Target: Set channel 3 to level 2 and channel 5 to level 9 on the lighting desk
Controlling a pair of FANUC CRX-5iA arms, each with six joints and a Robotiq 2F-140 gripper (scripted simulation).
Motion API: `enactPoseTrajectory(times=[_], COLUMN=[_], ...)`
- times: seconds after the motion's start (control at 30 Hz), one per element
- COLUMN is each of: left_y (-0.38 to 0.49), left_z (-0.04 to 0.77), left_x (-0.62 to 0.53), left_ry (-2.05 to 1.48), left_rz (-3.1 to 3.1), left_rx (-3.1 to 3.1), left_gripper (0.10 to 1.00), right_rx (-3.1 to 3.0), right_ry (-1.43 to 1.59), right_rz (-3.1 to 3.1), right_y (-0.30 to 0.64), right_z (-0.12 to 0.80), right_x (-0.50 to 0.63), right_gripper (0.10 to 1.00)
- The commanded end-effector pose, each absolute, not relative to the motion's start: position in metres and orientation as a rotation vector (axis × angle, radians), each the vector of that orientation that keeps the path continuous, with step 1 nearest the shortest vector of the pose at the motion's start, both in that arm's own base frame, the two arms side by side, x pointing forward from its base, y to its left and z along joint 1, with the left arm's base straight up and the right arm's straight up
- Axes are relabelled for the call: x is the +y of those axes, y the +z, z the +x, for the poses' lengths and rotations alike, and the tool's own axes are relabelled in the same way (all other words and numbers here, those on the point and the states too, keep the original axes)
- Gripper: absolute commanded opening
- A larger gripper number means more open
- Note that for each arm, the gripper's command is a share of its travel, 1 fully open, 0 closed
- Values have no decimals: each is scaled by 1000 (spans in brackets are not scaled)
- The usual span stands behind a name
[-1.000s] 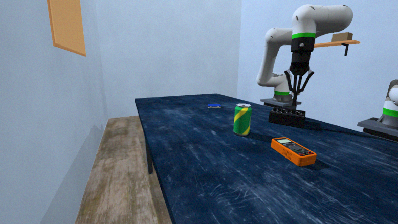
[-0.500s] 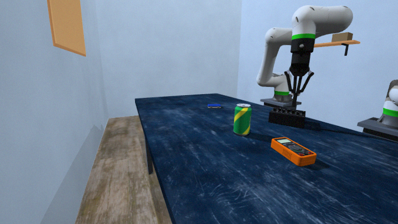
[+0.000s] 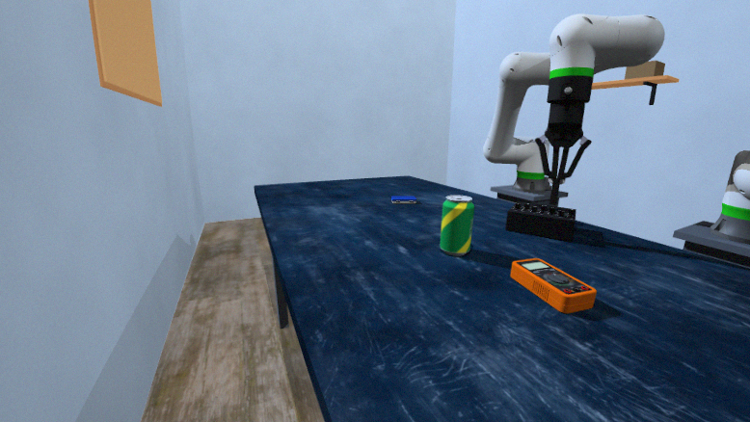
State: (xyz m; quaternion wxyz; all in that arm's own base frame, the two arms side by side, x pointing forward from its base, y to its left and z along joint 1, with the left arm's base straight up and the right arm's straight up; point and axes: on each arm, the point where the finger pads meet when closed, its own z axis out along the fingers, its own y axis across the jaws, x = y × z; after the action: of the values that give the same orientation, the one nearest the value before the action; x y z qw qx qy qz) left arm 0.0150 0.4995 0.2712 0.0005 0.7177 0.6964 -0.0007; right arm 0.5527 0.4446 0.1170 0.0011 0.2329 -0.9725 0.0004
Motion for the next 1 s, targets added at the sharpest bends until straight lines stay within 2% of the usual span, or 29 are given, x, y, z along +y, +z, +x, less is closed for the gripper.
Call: enactPoseTrajectory(times=[0.0, 0.97], left_y=[272, 272], left_z=[15, 15], left_x=[500, 500], left_ry=[0, 0], left_rz=[2255, 2255], left_rx=[2188, 2188], left_gripper=[1000, 1000], right_rx=[-3055, -3055], right_ry=[0, 0], right_rz=[732, 732], right_y=[116, 107], right_z=[553, 553], right_x=[445, 445], right_gripper=[99, 99])
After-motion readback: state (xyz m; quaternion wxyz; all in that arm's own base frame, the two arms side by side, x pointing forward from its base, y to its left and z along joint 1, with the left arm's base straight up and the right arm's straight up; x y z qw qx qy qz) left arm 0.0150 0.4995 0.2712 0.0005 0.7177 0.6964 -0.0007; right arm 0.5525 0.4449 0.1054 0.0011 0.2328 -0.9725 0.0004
